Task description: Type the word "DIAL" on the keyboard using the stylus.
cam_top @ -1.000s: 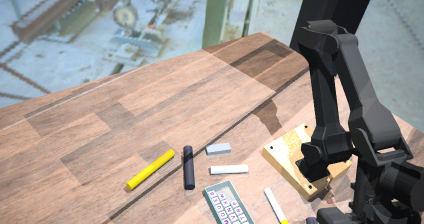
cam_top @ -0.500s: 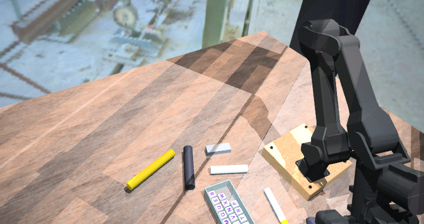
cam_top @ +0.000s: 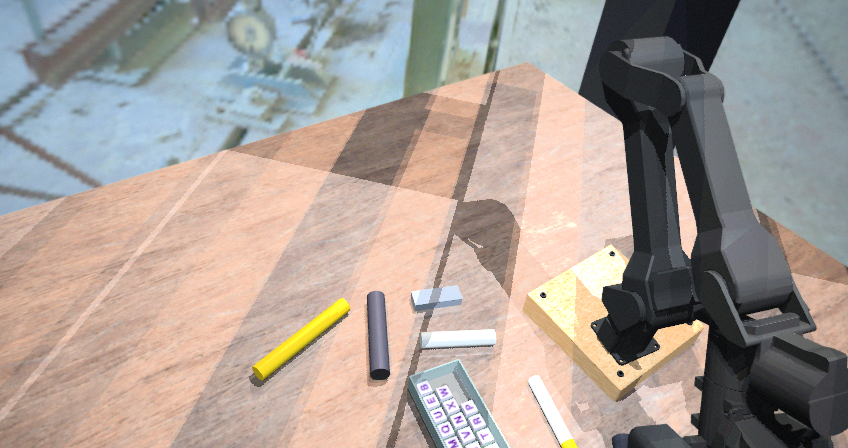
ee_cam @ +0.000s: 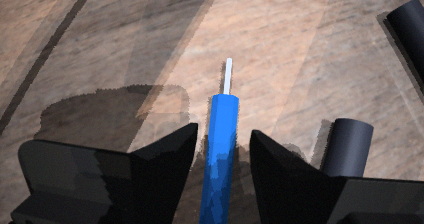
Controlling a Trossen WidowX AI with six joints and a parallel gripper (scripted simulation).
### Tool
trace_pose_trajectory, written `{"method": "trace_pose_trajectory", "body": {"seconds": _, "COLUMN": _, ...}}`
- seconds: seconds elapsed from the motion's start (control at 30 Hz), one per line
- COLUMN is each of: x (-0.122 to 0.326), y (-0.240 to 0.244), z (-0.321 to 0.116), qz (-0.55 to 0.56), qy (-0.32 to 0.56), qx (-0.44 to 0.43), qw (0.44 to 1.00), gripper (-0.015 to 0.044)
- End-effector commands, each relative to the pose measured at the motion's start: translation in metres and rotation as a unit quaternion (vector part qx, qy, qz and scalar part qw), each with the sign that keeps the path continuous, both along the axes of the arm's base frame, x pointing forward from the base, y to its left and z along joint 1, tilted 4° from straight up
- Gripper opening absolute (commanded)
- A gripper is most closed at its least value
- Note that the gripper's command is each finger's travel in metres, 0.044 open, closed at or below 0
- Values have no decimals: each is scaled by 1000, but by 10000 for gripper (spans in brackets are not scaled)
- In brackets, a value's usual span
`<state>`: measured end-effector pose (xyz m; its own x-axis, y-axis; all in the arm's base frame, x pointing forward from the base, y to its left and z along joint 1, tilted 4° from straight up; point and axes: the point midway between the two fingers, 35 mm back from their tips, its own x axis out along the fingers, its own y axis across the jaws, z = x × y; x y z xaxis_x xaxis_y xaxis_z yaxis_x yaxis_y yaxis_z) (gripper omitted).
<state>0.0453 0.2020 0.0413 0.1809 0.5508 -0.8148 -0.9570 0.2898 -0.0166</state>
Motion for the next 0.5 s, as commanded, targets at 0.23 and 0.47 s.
{"method": "trace_pose_trajectory", "body": {"seconds": 0.23, "x": 0, "y": -1, "z": -9, "qz": 3, "qy": 1, "qx": -4, "qw": 1000, "gripper": 150}}
{"method": "trace_pose_trajectory", "body": {"seconds": 0.47, "x": 0, "y": 0, "z": -13, "qz": 3, "qy": 1, "qx": -4, "qw": 1000, "gripper": 150}}
